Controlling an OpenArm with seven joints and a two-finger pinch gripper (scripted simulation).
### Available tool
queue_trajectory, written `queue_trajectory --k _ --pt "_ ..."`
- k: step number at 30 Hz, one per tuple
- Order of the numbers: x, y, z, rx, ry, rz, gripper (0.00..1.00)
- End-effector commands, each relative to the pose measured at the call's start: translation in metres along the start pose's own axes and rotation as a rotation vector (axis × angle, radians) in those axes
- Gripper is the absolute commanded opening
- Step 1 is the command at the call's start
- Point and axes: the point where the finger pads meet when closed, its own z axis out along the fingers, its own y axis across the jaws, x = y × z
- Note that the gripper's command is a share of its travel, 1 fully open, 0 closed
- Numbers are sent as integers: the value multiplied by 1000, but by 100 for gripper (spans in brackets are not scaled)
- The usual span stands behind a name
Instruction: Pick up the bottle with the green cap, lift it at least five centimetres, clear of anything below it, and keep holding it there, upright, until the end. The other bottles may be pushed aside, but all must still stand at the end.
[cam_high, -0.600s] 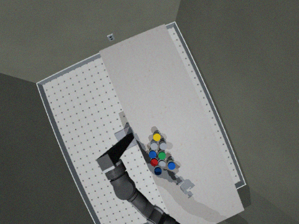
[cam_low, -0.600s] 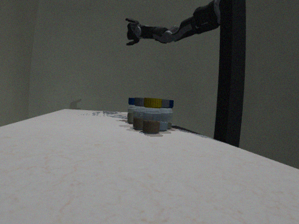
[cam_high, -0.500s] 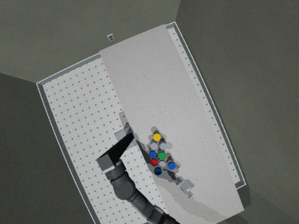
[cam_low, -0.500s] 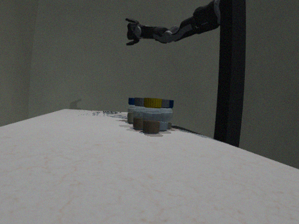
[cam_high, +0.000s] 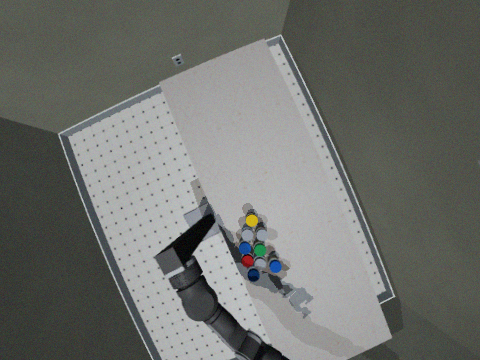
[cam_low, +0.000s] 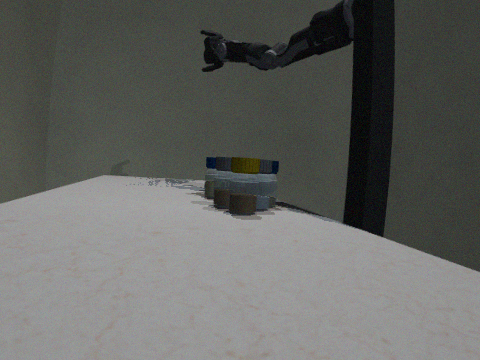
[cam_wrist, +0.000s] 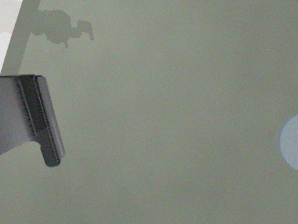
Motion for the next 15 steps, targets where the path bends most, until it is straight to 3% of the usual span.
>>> queue_trajectory --k 1,9,15 --pt "10 5 -3 4 44 20 45" --pt "64 24 -22 20 274 49 45" --pt "64 24 -22 20 274 49 45"
